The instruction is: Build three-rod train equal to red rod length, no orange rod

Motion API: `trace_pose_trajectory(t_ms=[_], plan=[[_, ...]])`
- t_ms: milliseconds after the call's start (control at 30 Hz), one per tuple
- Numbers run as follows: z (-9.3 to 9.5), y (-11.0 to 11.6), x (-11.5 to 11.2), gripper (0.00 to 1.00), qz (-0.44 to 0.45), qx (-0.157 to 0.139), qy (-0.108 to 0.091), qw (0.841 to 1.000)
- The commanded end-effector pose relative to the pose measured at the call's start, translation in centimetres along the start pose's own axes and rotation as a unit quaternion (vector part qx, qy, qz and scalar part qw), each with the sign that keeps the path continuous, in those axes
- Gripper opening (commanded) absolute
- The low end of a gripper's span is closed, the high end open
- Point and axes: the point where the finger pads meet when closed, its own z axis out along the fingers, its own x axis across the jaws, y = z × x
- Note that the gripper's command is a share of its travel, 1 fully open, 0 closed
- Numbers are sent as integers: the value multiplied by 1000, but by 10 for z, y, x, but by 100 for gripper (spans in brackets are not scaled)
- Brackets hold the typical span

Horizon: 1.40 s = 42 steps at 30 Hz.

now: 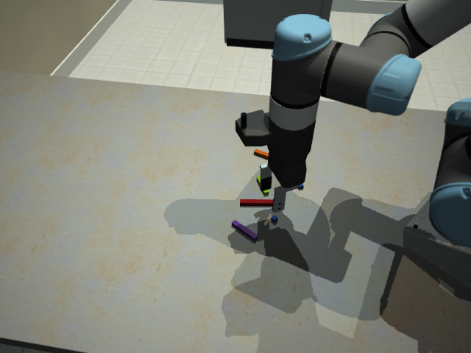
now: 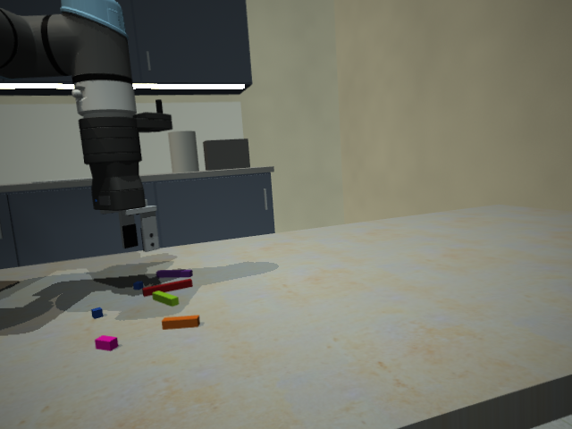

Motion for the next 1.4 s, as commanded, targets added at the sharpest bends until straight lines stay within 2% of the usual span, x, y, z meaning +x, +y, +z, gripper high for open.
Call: trace_pose_trajectory(t_ms=[0,500,1367], plan=[[0,-2,-5,100,-54,0,1,999],[-1,-3,-11,100,-115,1,1,993],[-1,-3,-11,100,-118,1,1,993]])
